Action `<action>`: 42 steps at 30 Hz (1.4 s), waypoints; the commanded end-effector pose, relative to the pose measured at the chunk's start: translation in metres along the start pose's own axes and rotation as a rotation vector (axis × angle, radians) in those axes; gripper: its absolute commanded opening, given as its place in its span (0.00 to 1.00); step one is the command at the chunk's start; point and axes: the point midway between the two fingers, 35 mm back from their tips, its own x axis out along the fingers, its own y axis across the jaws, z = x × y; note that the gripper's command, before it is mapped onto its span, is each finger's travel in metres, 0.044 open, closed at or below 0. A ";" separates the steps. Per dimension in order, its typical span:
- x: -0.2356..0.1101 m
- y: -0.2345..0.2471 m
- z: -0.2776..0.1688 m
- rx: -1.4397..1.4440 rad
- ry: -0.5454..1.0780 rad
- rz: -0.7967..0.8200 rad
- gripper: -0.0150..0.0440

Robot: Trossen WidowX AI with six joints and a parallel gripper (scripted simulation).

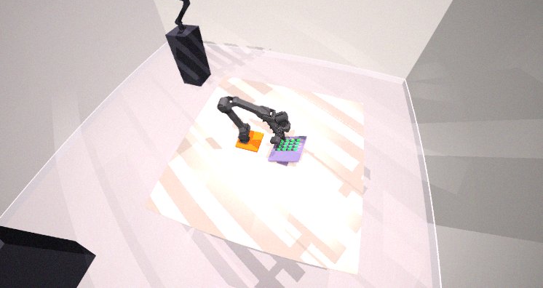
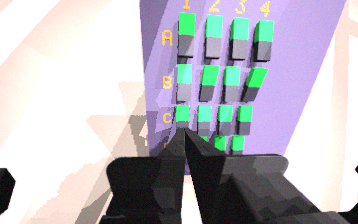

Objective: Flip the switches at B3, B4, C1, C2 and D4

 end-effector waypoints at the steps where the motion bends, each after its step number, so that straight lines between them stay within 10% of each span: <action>1: 0.000 0.000 0.000 -0.001 0.001 0.003 0.25; 42: 0.006 0.000 -0.001 -0.001 0.001 0.003 0.25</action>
